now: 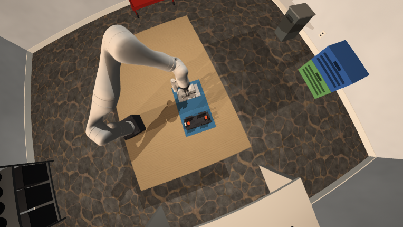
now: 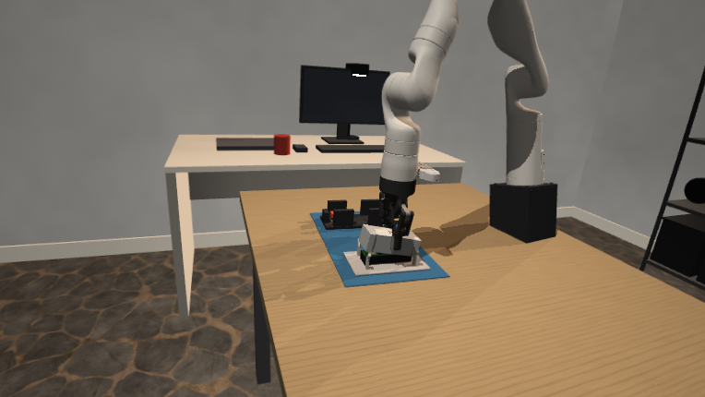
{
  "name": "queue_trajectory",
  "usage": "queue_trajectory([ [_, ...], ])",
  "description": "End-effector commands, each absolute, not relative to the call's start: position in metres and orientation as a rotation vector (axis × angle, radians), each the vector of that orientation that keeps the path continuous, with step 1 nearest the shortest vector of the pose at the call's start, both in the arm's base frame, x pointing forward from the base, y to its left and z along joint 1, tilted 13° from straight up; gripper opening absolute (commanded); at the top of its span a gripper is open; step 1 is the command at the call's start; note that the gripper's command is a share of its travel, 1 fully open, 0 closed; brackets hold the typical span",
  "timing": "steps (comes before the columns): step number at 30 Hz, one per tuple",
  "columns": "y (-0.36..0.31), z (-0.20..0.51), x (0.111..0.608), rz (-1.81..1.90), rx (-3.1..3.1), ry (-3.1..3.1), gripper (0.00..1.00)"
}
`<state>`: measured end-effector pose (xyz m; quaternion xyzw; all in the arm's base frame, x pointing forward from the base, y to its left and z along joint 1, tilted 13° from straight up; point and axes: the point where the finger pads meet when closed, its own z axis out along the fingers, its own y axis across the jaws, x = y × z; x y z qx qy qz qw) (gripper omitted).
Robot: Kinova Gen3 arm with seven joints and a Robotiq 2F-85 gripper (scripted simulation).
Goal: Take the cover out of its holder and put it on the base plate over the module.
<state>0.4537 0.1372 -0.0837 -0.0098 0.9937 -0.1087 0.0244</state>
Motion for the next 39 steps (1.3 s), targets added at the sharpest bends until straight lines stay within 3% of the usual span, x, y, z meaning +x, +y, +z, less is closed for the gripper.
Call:
queue_trajectory([
  [1, 0.1380, -0.0824, 0.4544, -0.334, -0.031, 3.072, 0.00],
  [39, 0.1361, -0.0911, 0.4552, -0.334, -0.031, 3.072, 0.00],
])
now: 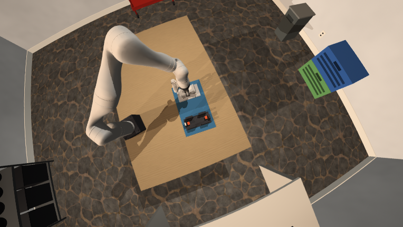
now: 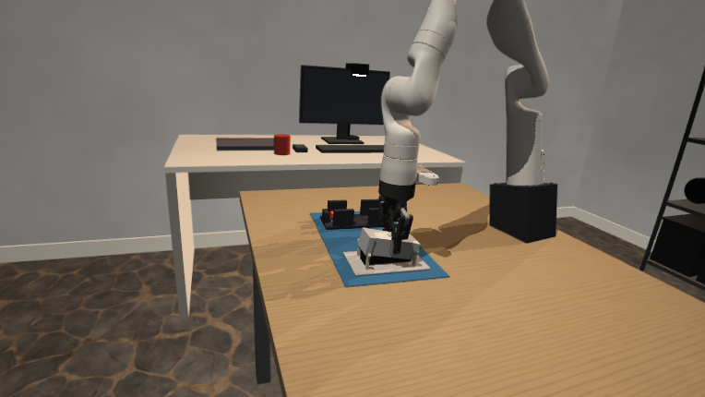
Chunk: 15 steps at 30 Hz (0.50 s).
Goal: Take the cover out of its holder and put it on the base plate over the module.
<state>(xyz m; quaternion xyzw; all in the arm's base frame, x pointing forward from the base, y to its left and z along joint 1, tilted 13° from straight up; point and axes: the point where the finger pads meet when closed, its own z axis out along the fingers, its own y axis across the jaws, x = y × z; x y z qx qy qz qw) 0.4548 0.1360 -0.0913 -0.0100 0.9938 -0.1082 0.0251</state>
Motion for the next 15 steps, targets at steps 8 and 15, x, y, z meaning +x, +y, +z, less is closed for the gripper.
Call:
queue_trajectory([
  [8, 0.1364, -0.0901, 0.4552, -0.334, -0.031, 3.072, 0.00],
  [15, 0.1364, -0.0896, 0.4550, -0.334, -0.031, 3.072, 0.00],
])
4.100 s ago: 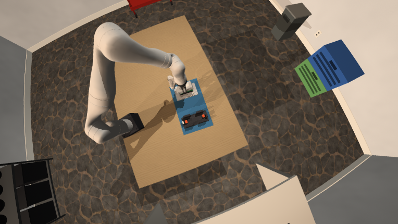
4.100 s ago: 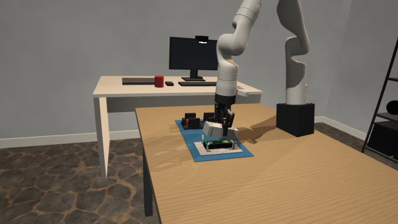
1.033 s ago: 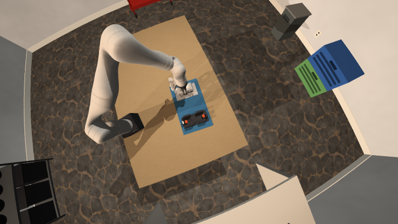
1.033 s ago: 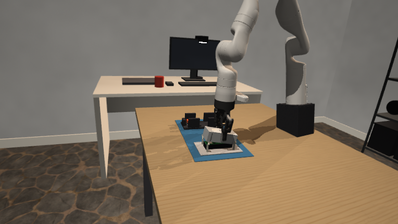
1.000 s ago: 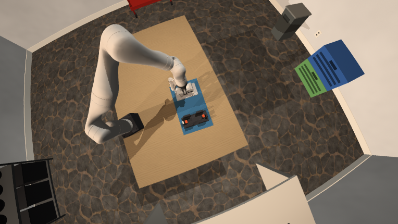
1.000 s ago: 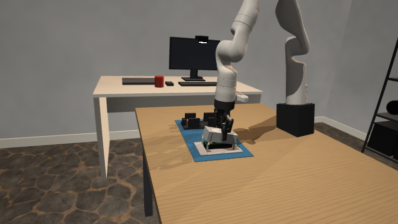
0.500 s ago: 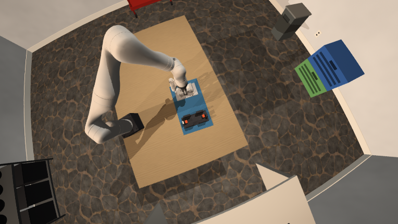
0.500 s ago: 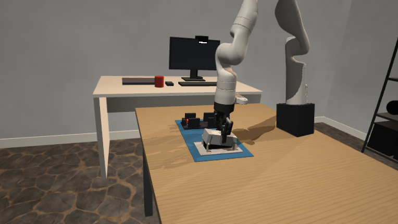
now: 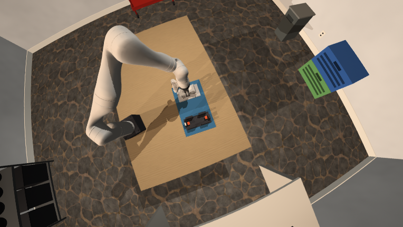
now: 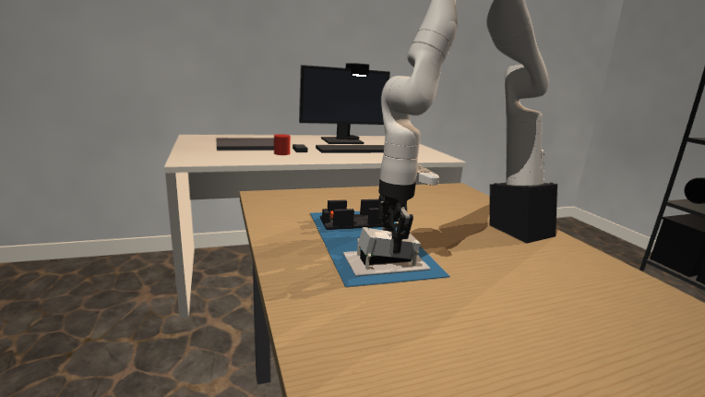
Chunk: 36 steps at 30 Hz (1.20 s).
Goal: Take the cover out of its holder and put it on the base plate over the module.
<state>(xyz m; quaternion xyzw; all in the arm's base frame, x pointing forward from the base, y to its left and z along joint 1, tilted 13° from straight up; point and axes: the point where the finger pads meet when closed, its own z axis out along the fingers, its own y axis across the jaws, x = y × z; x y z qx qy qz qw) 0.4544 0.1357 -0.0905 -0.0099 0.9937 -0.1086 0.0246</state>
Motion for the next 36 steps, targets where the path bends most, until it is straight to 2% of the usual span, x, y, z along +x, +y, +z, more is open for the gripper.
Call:
queue_trajectory([
  [1, 0.136, -0.090, 0.455, -0.334, -0.031, 3.072, 0.00],
  [36, 0.134, -0.099, 0.456, -0.334, -0.031, 3.072, 0.00],
])
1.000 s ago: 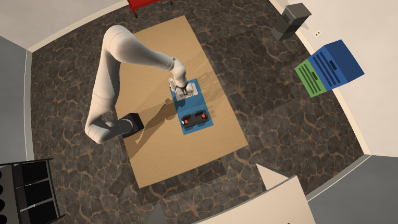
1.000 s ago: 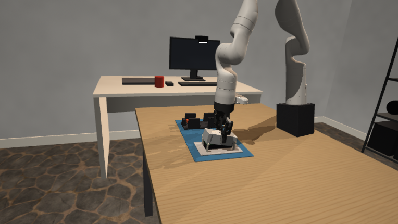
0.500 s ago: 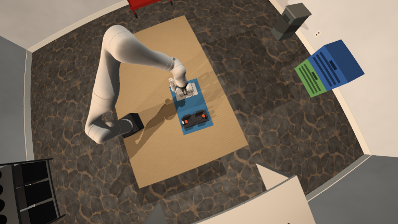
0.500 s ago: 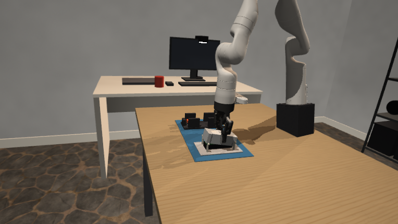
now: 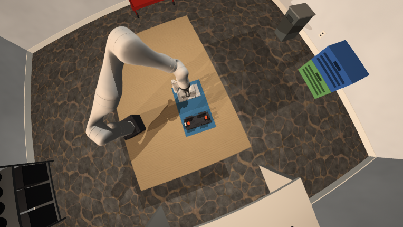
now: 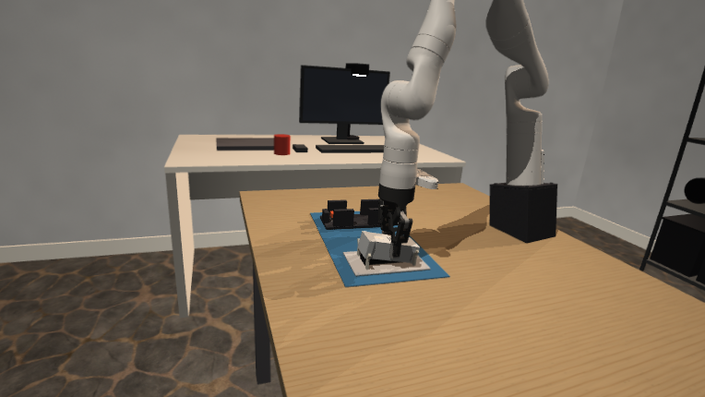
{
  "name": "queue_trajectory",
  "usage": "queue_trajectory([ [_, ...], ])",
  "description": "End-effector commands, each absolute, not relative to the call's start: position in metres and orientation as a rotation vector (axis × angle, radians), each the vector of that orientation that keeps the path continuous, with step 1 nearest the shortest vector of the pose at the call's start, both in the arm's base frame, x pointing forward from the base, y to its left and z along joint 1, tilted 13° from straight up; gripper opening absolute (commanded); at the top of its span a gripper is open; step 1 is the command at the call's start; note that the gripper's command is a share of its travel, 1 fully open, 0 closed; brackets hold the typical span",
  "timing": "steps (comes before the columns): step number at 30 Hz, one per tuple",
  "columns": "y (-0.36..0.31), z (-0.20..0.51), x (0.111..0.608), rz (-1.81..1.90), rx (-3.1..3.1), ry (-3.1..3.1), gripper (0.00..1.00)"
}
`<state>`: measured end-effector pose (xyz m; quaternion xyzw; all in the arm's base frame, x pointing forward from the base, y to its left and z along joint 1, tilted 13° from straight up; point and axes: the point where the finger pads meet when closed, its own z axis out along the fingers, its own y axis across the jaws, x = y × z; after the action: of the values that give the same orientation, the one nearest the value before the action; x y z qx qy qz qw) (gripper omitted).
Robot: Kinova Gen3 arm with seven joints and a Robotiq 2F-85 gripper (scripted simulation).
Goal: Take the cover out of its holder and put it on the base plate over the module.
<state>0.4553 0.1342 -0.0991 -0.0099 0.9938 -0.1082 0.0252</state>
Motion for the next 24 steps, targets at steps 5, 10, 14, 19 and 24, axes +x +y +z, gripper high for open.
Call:
queue_trajectory([
  [5, 0.1347, -0.0982, 0.4557, -0.333, -0.031, 3.072, 0.00],
  [10, 0.1346, -0.0979, 0.4554, -0.334, -0.031, 3.072, 0.00],
  [14, 0.1346, -0.0977, 0.4553, -0.334, -0.031, 3.072, 0.00],
  [19, 0.1346, -0.0977, 0.4553, -0.334, -0.031, 3.072, 0.00],
  [24, 0.1347, -0.0972, 0.4553, -0.334, -0.031, 3.072, 0.00],
])
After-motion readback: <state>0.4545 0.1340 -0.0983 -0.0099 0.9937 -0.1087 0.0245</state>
